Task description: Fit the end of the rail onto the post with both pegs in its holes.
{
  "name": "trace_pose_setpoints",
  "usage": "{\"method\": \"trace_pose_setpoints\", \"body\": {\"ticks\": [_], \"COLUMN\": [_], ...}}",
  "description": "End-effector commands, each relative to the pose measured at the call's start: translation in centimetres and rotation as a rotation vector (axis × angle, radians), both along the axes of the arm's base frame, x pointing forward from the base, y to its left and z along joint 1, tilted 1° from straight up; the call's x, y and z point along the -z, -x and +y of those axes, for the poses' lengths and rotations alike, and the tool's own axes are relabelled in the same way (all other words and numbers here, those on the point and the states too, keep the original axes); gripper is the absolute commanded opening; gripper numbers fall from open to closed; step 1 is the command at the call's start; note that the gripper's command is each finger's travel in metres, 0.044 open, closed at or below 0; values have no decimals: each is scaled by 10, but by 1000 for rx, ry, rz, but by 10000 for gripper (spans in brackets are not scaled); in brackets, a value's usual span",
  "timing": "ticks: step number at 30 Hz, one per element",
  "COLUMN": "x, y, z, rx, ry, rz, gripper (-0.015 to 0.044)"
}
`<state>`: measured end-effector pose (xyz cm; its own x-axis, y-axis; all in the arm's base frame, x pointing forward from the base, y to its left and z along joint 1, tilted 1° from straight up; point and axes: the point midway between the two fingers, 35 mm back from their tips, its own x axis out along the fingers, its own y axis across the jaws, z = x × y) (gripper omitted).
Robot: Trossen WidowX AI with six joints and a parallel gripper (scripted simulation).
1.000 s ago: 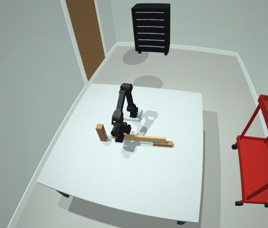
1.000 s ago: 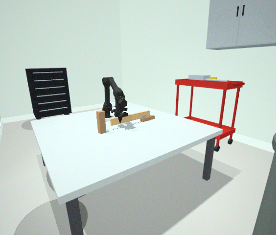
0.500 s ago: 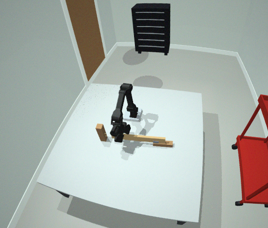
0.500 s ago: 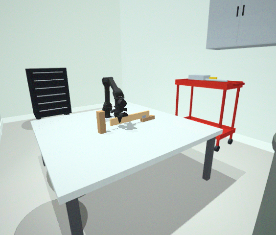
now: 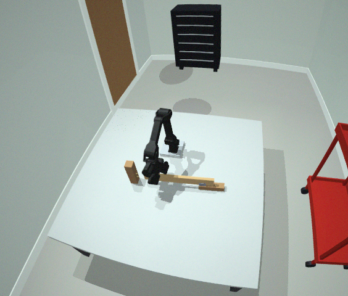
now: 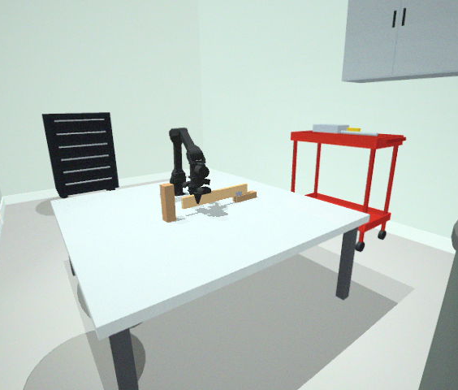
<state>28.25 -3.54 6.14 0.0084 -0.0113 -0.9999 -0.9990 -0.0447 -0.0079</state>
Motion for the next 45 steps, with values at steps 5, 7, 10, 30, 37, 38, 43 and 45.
{"method": "trace_pose_setpoints", "body": {"ticks": [5, 7, 10, 30, 37, 38, 43, 45], "x": [-3, -4, -4, -2, -2, -2, -3, -3], "y": [-3, -4, -4, -5, -5, -5, -5, -5], "z": [-3, -4, -5, -10, -12, -13, -14, -15], "rx": [-5, -5, -5, -5, -5, -5, -5, -5], "ry": [0, 0, 0, 1, 1, 1, 1, 1], "rz": [-8, -8, -8, -8, -8, -8, -8, -8], "gripper": [0, 0, 0, 0, 0, 0, 0, 0]}}
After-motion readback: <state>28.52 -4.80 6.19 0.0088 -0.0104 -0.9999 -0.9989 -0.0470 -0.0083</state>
